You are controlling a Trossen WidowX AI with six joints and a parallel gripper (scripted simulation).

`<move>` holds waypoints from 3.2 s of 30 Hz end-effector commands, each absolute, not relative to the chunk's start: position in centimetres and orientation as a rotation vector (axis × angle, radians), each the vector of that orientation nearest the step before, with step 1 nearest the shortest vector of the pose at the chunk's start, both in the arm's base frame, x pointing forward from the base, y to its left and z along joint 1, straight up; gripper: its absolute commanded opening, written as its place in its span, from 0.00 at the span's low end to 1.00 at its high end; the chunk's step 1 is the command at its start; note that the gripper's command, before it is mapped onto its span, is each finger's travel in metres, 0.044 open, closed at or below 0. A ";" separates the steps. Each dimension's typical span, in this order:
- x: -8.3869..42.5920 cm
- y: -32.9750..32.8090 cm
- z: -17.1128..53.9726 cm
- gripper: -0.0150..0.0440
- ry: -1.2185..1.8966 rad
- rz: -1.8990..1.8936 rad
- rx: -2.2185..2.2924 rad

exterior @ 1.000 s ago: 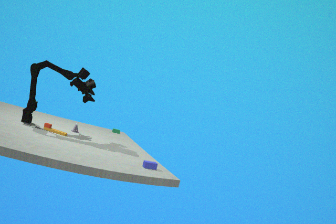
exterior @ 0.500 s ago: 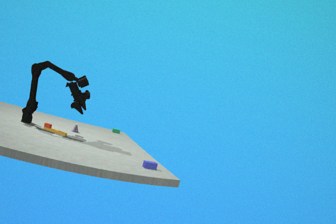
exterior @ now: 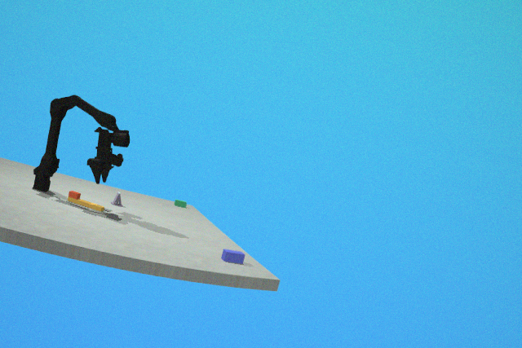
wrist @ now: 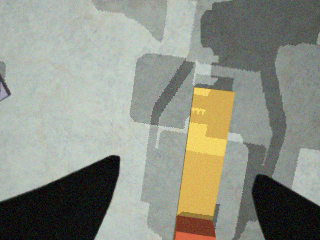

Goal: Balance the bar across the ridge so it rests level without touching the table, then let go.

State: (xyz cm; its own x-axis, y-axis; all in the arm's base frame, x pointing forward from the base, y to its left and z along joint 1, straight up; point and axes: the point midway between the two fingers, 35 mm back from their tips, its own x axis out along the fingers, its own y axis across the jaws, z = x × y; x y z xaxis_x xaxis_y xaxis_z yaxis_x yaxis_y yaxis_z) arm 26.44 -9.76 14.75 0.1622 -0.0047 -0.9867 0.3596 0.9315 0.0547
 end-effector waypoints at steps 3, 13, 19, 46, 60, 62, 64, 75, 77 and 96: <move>23.5 -10.6 14.1 0.79 1.526 -0.280 0.269; 23.8 -10.7 11.9 0.79 1.526 -0.280 0.269; 23.7 -10.7 7.8 0.79 1.526 -0.280 0.269; 23.7 -10.7 4.7 0.79 1.526 -0.280 0.269; 23.8 -10.7 4.8 0.70 1.525 -0.279 0.274; 23.8 -10.7 4.8 0.61 1.525 -0.279 0.274; 23.8 -10.7 4.8 0.52 1.525 -0.279 0.274; 23.8 -10.7 5.1 0.26 1.525 -0.280 0.273; 23.9 -10.7 5.6 0.25 1.525 -0.280 0.273; 24.2 -10.9 10.5 0.25 1.525 -0.280 0.271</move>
State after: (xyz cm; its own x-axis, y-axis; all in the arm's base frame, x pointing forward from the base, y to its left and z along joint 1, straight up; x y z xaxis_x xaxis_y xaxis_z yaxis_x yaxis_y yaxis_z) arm 24.19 -10.85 9.55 0.0258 -0.0084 -0.9996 0.3465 0.9380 0.0011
